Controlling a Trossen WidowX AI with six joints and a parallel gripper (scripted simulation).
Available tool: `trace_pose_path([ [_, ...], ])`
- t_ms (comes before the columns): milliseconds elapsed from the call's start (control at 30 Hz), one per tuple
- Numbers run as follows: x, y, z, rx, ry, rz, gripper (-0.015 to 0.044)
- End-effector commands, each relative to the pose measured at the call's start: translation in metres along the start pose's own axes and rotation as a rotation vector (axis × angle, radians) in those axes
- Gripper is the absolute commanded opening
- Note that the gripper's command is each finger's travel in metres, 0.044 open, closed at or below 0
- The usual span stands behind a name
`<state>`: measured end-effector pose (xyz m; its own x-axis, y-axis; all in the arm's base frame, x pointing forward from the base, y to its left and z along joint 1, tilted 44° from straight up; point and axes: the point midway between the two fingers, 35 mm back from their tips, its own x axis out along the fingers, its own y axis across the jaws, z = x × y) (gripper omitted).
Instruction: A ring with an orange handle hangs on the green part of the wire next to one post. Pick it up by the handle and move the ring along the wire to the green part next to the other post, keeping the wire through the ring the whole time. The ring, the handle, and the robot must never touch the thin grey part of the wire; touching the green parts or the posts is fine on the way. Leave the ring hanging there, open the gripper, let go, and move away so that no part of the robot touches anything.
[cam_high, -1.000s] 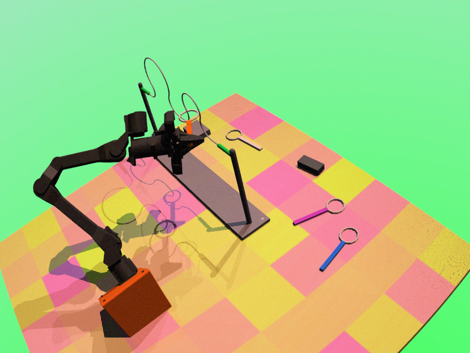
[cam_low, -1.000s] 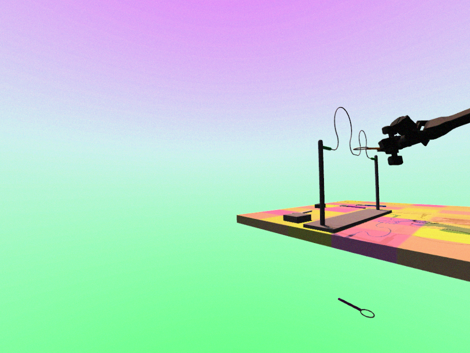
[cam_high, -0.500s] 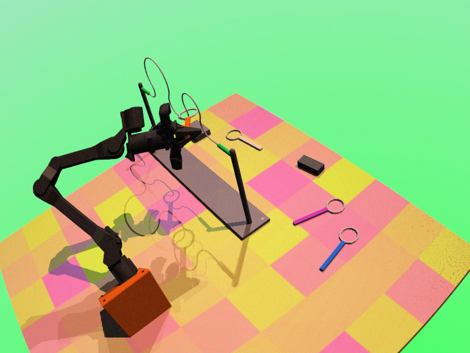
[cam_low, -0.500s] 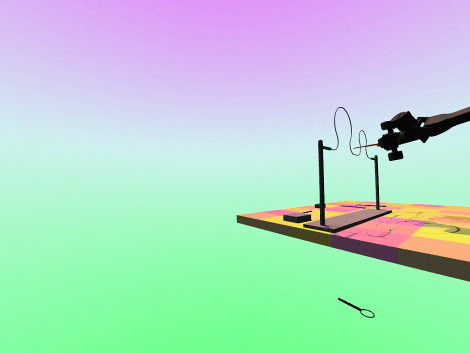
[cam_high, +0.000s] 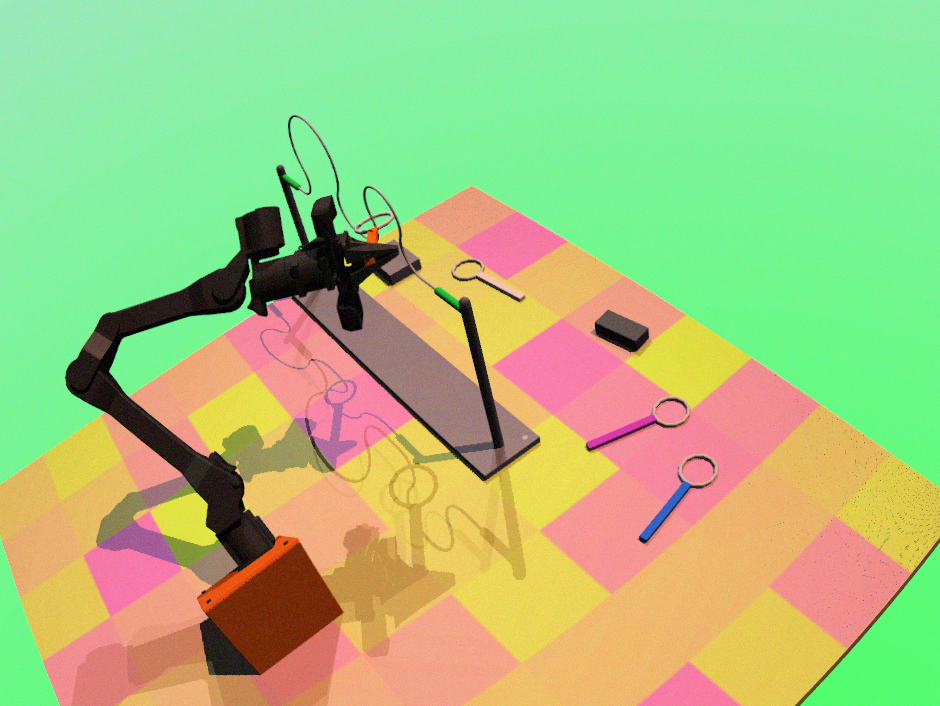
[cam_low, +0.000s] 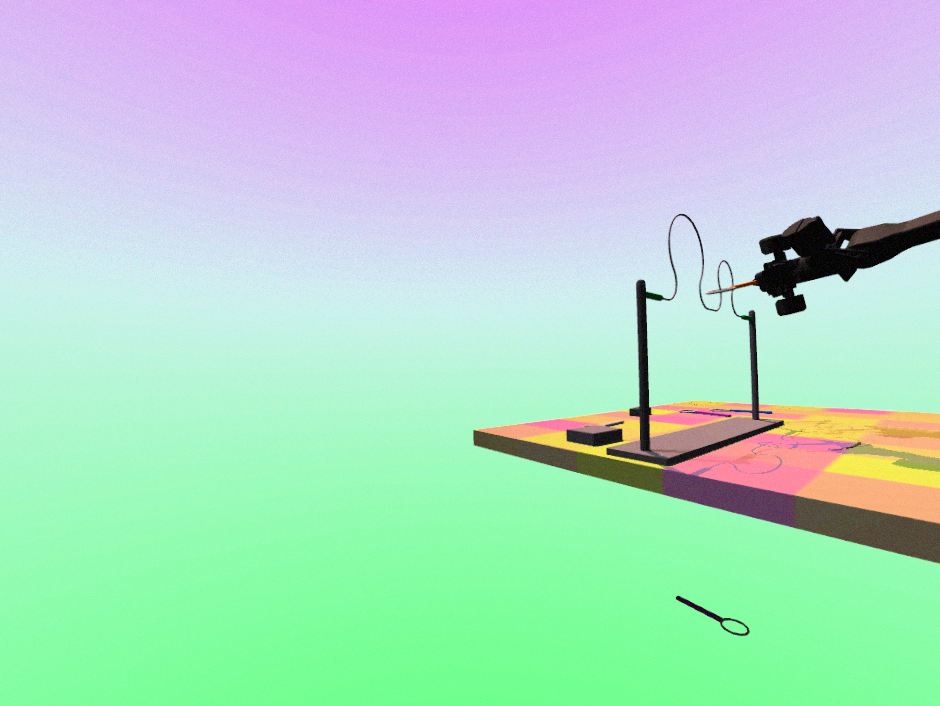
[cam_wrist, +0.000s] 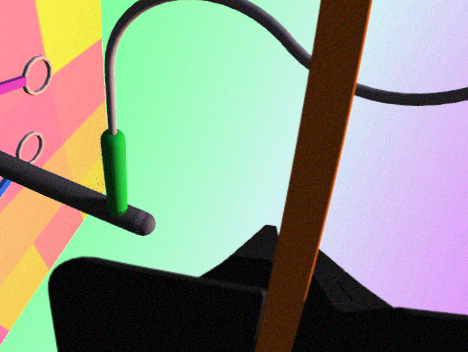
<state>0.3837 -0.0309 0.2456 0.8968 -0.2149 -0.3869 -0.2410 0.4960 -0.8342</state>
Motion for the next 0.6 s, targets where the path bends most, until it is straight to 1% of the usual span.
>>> trace_pose_path([
  [0,-0.0018,-0.0091,0.0017,-0.013,0.001,-0.020,-0.0150],
  [567,-0.0034,-0.0150,0.0032,0.026,-0.004,0.002,-0.0150],
])
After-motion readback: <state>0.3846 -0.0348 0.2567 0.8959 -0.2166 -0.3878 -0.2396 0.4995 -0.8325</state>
